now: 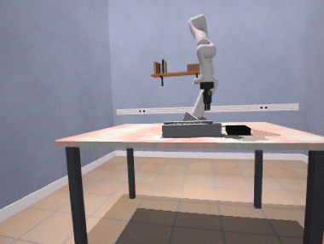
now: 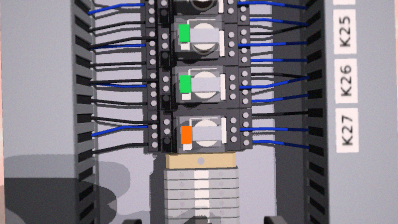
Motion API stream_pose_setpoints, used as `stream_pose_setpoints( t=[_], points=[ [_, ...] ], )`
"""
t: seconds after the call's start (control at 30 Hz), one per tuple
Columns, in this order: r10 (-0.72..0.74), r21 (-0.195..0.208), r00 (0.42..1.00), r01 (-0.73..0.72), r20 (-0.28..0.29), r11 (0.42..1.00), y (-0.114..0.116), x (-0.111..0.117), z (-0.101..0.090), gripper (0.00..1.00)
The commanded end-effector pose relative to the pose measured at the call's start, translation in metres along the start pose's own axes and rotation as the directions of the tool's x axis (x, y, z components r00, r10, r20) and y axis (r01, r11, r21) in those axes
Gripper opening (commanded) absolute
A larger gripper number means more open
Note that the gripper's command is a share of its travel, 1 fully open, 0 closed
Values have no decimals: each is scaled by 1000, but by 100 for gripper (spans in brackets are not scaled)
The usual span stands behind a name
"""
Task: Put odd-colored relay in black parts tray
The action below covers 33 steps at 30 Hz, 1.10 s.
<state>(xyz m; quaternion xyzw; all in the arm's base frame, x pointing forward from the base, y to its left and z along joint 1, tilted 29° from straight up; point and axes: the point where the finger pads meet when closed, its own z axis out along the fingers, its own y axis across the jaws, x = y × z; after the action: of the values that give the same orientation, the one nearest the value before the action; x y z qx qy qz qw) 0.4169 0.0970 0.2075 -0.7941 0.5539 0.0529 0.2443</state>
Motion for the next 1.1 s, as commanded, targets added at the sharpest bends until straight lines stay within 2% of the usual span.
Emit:
stream_pose_setpoints(
  t=[0.0, 0.3, 0.53, 1.07],
  points=[
    [0, 1, 1000, 0, 0, 1000, 0, 15, 0, 61],
    [0, 1, 1000, 0, 0, 1000, 0, 64, 0, 61],
    [0, 1, 1000, 0, 0, 1000, 0, 73, 0, 61],
    [0, 1, 1000, 0, 0, 1000, 0, 74, 0, 61]
  ],
)
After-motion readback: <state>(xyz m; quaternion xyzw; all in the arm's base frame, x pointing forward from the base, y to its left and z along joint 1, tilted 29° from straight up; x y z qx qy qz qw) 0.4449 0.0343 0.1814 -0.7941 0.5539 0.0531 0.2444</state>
